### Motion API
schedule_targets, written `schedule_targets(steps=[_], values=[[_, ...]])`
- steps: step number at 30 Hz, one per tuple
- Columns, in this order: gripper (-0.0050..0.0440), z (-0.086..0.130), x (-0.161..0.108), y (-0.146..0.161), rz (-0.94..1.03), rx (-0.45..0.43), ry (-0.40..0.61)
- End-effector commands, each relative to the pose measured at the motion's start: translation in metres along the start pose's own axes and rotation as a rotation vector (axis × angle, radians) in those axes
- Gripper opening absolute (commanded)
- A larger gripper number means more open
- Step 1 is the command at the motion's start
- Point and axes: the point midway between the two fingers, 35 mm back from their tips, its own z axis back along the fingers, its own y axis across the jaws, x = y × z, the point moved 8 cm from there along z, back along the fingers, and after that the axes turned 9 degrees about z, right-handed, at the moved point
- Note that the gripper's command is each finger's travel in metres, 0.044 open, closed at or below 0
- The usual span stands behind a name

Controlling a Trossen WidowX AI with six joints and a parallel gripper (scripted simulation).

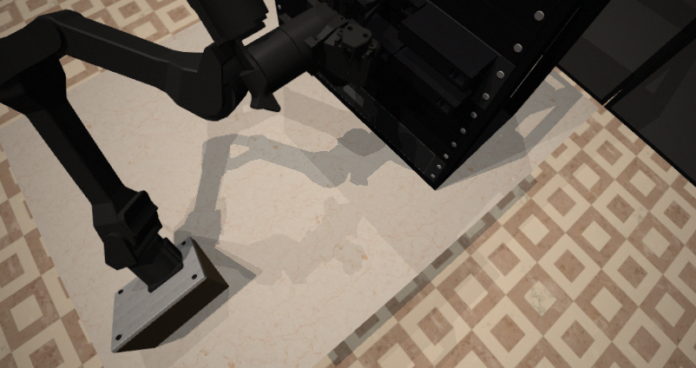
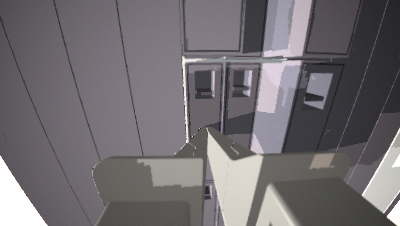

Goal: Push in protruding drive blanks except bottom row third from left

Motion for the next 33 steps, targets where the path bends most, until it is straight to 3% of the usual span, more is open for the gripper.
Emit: schedule_targets(steps=[1,33], values=[[0.0000,-0.0020,-0.0035,0.0104,0.024,0.030,-0.001],[0.0000,-0.0065,-0.0035,0.0116,0.024,0.030,-0.001]])
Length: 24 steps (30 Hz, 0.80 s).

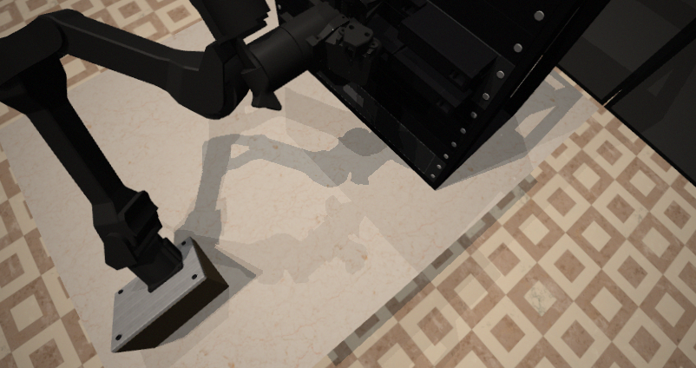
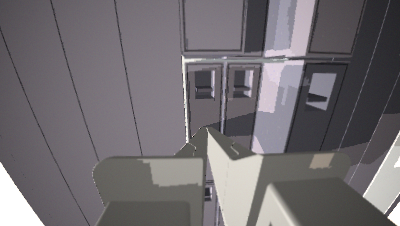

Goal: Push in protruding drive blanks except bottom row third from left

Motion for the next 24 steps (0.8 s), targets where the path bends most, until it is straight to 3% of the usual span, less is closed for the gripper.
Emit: schedule_targets(steps=[1,21,24], values=[[0.0000,-0.004,-0.004,0.011,0.026,0.033,0.000],[0.0000,-0.003,-0.004,0.011,0.026,0.033,0.000],[0.0000,0.007,-0.004,0.011,0.026,0.033,0.000]])
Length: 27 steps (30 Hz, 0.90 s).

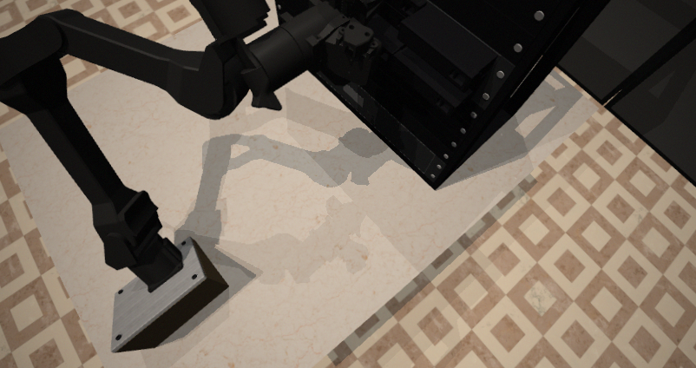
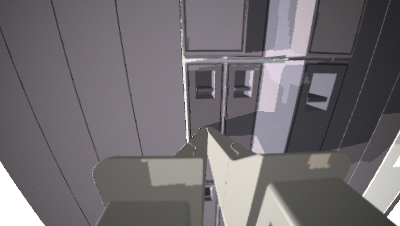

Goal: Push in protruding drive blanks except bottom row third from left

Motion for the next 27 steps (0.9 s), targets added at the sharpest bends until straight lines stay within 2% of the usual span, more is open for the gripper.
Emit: schedule_targets(steps=[1,8,11,21,27], values=[[0.0000,0.012,-0.004,0.010,0.025,0.034,-0.002],[0.0000,0.061,-0.004,0.009,0.025,0.034,-0.002],[0.0000,0.074,-0.004,0.009,0.025,0.034,-0.002],[0.0000,0.076,-0.002,0.008,0.025,0.034,-0.002],[0.0000,0.077,0.010,-0.003,0.025,0.034,-0.002]])
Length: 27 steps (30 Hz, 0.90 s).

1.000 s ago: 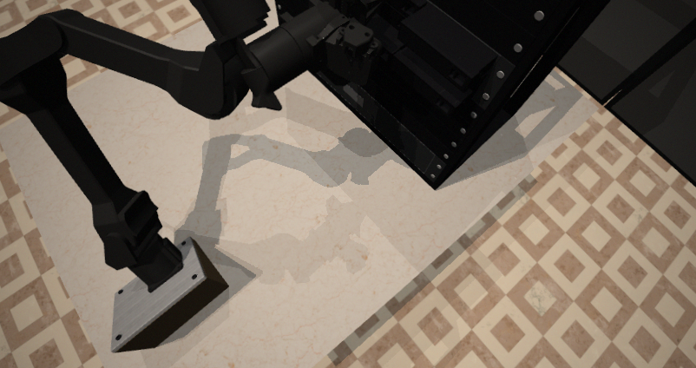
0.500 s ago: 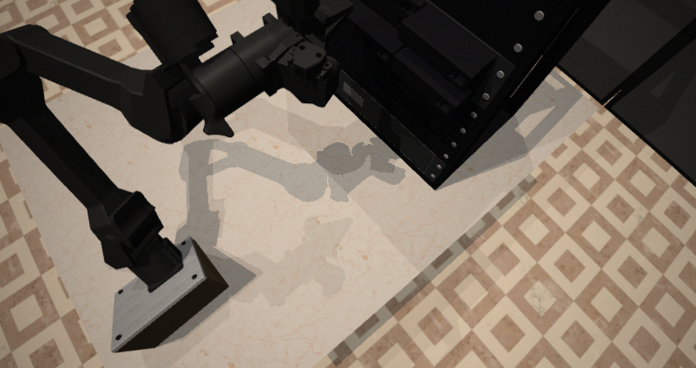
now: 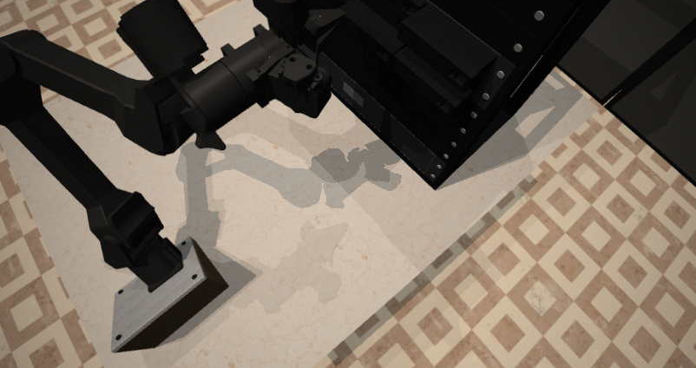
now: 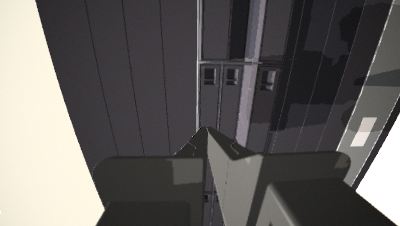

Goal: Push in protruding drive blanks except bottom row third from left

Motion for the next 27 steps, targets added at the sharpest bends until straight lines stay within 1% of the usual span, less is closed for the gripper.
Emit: schedule_targets(steps=[1,4,19,21,27], values=[[0.0000,0.002,0.011,-0.010,-0.003,-0.003,-0.004],[0.0000,0.002,0.015,-0.013,-0.003,-0.003,-0.004],[0.0000,0.009,0.074,-0.064,-0.003,-0.003,-0.004],[0.0000,0.009,0.074,-0.064,-0.003,-0.003,-0.004],[0.0000,0.011,0.089,-0.077,-0.003,-0.003,-0.004]])
